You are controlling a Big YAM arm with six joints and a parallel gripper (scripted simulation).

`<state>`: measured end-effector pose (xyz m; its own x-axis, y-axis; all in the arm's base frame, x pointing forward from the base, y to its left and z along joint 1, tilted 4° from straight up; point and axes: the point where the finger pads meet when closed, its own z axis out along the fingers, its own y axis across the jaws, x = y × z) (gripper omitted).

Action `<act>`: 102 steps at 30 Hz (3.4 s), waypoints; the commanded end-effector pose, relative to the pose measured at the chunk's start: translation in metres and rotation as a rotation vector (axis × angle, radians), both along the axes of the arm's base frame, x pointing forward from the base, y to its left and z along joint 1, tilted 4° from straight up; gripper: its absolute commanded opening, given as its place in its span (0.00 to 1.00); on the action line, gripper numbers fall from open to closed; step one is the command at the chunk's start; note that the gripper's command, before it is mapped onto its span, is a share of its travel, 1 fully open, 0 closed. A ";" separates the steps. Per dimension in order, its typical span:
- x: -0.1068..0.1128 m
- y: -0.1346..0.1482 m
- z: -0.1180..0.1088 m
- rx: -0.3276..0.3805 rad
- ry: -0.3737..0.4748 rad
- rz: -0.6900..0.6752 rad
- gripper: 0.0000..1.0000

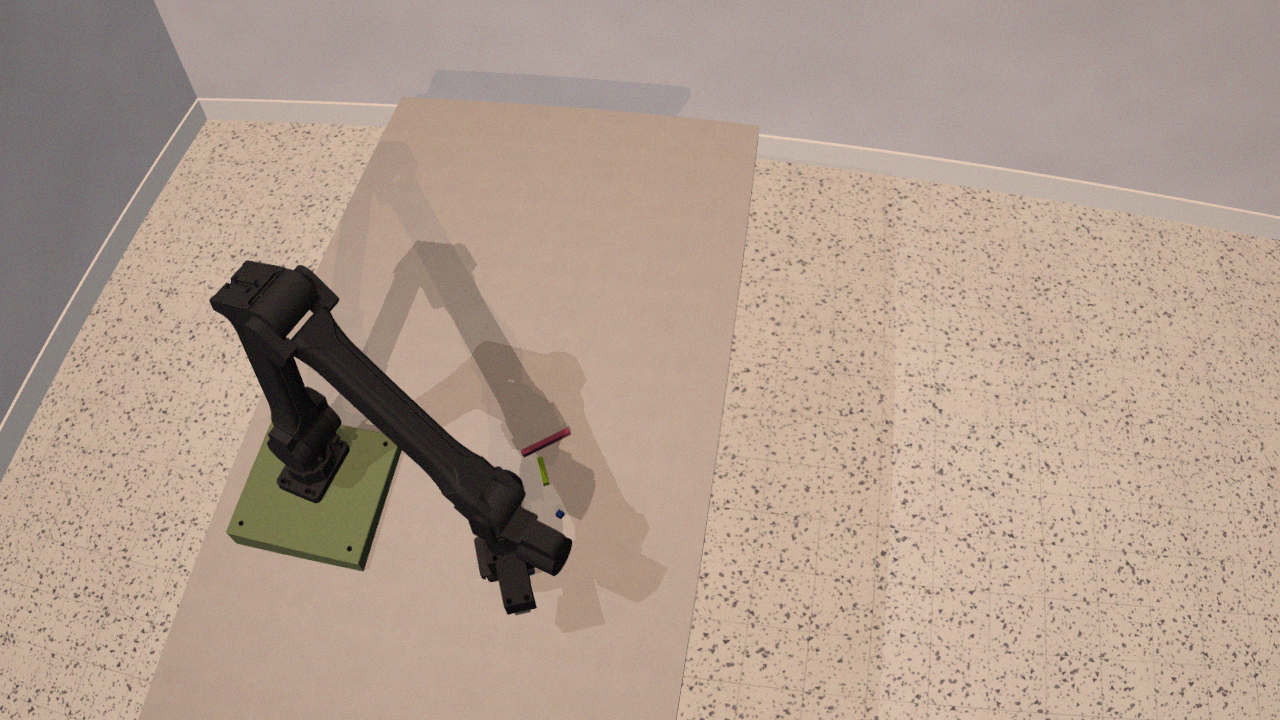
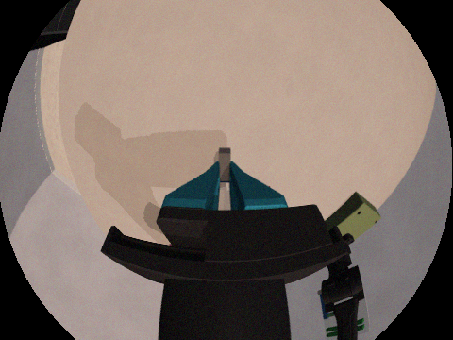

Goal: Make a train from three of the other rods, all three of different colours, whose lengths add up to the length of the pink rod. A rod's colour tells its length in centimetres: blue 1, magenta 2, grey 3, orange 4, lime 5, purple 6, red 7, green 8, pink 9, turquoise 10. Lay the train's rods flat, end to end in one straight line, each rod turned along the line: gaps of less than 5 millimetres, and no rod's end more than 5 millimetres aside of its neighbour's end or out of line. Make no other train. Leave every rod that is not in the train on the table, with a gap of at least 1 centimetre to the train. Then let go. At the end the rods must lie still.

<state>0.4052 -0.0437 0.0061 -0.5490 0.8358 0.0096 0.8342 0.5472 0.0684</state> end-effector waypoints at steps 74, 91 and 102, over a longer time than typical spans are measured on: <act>0.003 0.003 -0.010 -0.007 -0.010 -0.001 0.20; 0.008 0.001 0.010 -0.009 -0.032 -0.001 0.23; 0.021 -0.010 0.062 -0.016 -0.071 -0.003 0.23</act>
<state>0.4013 -0.0432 0.0313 -0.5489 0.8359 0.0096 0.8343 0.5471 0.0684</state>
